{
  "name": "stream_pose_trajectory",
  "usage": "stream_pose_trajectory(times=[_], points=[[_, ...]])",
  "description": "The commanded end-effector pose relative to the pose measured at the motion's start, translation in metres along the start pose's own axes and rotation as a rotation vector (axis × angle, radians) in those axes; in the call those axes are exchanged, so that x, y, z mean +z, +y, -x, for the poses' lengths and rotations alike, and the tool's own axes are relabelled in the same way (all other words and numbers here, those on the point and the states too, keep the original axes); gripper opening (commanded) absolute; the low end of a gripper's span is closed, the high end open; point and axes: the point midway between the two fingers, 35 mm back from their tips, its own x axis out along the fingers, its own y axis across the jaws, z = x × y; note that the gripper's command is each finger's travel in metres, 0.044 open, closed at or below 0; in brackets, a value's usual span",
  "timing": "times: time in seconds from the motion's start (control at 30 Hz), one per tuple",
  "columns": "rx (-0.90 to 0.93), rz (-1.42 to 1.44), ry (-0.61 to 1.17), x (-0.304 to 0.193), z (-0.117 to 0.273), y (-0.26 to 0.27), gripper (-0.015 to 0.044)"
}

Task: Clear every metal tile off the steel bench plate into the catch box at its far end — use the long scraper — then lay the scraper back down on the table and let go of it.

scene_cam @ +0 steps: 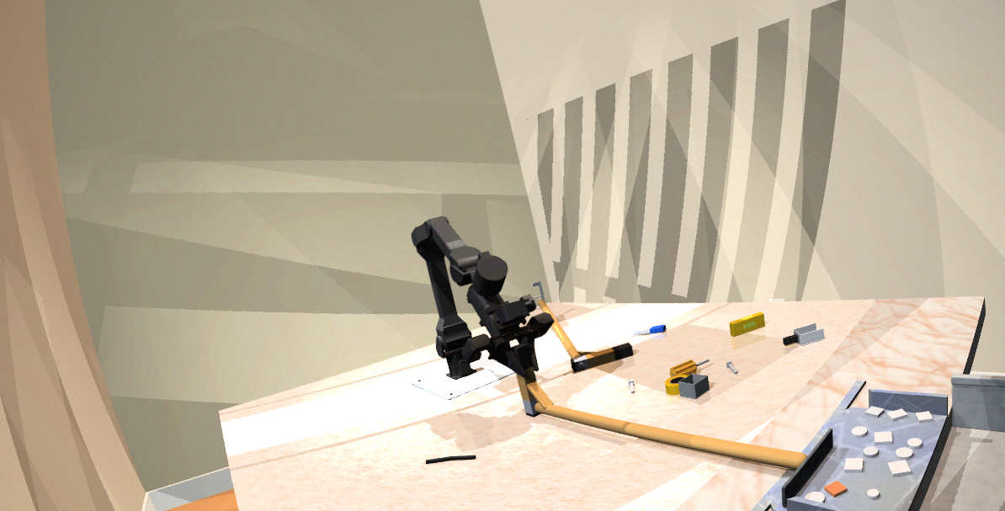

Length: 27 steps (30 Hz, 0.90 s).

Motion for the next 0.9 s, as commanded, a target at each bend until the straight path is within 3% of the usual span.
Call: stream_pose_trajectory(times=[0.0,0.87], points=[[-0.006,-0.003,-0.013,0.009,-0.002,-0.002,0.0000],[-0.006,-0.003,-0.016,0.040,-0.021,-0.005,0.0000]])
